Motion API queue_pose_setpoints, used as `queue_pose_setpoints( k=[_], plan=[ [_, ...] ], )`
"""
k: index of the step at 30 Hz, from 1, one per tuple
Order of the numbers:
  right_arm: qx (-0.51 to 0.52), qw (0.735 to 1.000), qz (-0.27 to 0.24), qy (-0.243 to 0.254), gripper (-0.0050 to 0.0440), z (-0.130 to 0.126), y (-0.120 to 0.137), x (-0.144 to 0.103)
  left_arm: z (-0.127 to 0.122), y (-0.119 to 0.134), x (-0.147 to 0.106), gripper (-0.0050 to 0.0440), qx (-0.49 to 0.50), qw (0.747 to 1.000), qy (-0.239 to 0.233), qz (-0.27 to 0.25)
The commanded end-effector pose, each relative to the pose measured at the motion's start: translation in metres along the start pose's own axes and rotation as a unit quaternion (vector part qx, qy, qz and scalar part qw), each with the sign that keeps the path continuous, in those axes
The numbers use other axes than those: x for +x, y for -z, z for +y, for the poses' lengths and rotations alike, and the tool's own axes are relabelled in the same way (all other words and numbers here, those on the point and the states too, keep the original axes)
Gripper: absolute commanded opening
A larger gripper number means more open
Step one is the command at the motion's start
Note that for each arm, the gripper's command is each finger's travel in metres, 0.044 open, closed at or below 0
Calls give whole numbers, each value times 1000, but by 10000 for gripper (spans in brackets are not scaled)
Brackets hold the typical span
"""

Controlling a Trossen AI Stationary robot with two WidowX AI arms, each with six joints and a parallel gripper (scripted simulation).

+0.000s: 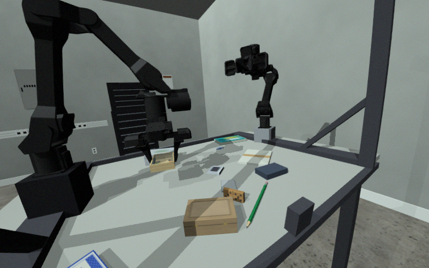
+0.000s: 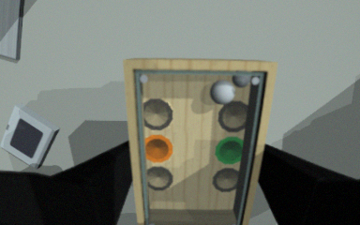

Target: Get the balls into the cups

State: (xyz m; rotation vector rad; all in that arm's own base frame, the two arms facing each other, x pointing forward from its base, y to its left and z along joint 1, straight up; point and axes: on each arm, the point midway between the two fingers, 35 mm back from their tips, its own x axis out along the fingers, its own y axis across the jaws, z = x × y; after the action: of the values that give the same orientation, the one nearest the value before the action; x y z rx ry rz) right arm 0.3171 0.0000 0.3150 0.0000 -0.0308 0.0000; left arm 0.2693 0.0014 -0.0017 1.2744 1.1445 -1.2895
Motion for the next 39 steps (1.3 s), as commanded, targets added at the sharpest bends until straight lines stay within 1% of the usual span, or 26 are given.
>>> queue_pose_setpoints(
  k=[1, 4, 5, 8, 13, 16, 21, 23, 27, 36, 38, 39],
  plan=[
    [0, 1000, -10, 0, -50, 0, -8, -1, 8, 3, -10, -50, -1, 1000, -19, -8],
    [0, 1000, -10, 0, -50, 0, -8, -1, 7, 3, -8, -50, -1, 1000, -15, -9],
    [0, 1000, -10, 0, -50, 0, -8, -1, 8, 2, -9, -50, 0, 1000, -20, -5],
    [0, 1000, -10, 0, -50, 0, -8, -1, 6, 1, -5, -50, -1, 1000, -7, 3],
    [0, 1000, -10, 0, -50, 0, -8, -1, 6, 0, -5, -50, -1, 1000, -5, 14],
    [0, 1000, -10, 0, -50, 0, -8, -1, 9, 0, -9, -50, -1, 1000, -16, 19],
    [0, 1000, -10, 0, -50, 0, -8, -1, 4, -1, -6, -50, 0, 1000, -13, 21],
    [0, 1000, -10, 0, -50, 0, -8, -1, 3, -2, -6, -50, 0, 999, -20, 34],
    [0, 1000, -10, 0, -50, 0, -8, -1, 4, 0, -7, -50, -1, 999, -25, 20],
    [0, 1000, -10, 0, -50, 0, -8, -1, -4, 0, -6, -50, 0, 995, -101, 12],
    [0, 1000, -10, 0, -50, 0, -8, -1, -4, 0, -6, -50, 0, 995, -101, 12],
    [0, 1000, -10, 0, -50, 0, -8, -1, -4, 0, -6, -50, 0, 994, -110, 11]
  ],
)
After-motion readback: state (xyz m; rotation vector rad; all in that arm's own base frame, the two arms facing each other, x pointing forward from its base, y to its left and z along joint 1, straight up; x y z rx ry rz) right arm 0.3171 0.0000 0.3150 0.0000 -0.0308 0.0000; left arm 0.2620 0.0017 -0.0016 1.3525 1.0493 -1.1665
